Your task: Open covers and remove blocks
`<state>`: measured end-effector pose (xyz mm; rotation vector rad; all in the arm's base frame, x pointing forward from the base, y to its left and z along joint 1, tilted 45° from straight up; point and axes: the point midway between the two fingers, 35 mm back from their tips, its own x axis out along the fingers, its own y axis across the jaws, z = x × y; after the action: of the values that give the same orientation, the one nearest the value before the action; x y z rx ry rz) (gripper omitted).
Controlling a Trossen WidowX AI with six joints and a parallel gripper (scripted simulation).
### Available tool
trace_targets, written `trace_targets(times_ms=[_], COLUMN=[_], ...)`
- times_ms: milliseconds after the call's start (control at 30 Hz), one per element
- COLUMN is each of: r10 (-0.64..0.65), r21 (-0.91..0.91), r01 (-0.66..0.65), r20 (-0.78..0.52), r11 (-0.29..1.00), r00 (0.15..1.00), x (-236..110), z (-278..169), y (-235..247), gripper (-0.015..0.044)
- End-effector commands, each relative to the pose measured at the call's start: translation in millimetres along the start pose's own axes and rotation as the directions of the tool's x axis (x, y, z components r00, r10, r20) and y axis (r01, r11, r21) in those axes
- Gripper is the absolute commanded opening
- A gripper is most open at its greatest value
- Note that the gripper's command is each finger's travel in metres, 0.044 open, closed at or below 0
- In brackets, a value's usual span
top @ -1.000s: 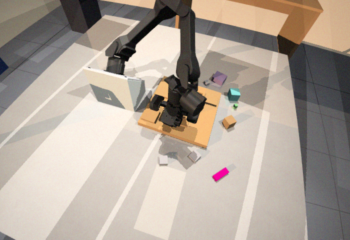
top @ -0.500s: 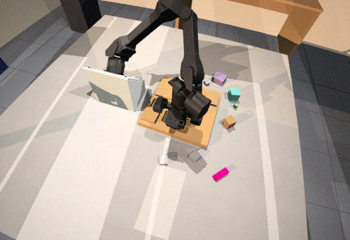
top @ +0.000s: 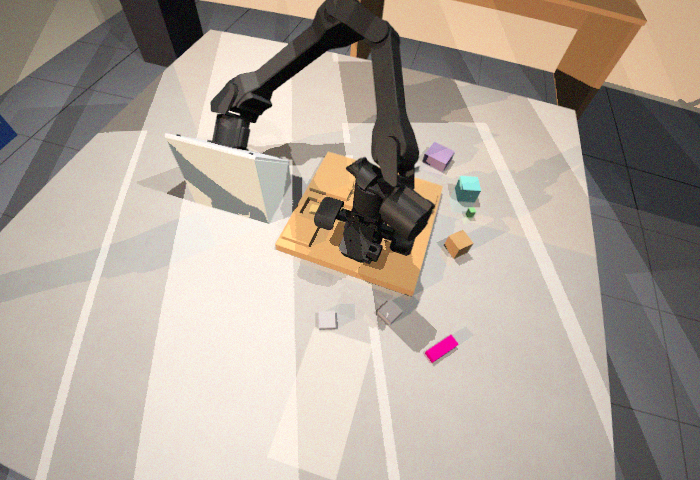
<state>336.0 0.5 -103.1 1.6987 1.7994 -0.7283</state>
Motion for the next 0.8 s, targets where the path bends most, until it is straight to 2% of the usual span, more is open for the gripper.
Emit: trace_targets(times_ms=[0, 767], r10=[0.0, 0.001], r21=[0.003, 0.002], r01=[0.0, -0.001], r20=[-0.005, -0.005], r11=[1.0, 1.0], r00=[1.0, 1.0], x=[1.0, 0.8], z=[-0.7, -7.2], y=[5.3, 29.2], gripper=[0.0, 0.0])
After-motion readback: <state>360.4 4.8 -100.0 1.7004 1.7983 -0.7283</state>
